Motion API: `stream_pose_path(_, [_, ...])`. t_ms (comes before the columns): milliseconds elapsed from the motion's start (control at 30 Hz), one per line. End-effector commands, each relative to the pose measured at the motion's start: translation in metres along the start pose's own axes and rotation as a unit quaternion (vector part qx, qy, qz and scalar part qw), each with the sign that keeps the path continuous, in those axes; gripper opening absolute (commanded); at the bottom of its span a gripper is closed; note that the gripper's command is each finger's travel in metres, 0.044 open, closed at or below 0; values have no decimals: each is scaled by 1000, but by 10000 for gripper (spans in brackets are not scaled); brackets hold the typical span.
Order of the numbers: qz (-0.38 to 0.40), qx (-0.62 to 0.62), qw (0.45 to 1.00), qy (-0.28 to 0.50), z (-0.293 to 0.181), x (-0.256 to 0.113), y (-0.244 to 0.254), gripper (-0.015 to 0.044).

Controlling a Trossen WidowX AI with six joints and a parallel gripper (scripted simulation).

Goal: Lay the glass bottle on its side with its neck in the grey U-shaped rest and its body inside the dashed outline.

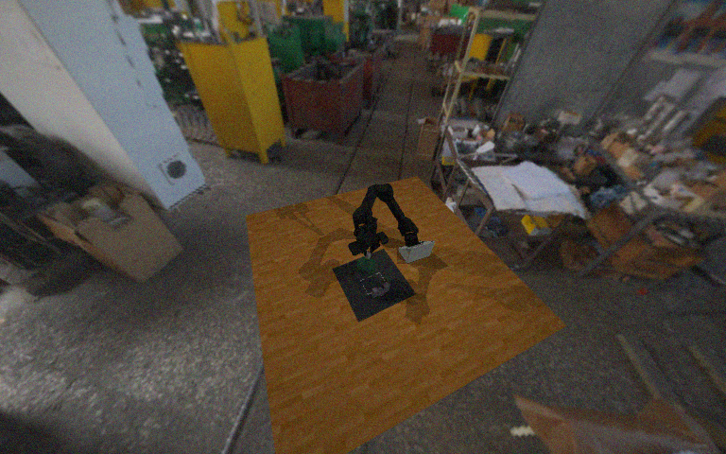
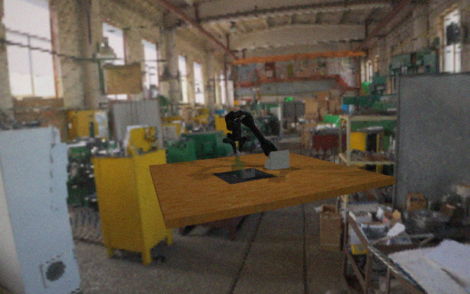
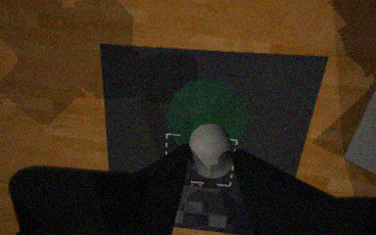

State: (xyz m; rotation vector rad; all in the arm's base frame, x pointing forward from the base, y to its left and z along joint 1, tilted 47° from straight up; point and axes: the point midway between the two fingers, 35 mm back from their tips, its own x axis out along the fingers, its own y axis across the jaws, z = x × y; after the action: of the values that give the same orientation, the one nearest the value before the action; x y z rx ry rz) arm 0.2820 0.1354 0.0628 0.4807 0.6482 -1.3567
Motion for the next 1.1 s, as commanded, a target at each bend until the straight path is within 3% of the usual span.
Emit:
stream_pose_path(0, [0,0,1000,4,-9,-3,0,129])
stream_pose_path(1067, [0,-2,1000,-23,-28,-6,0,129])
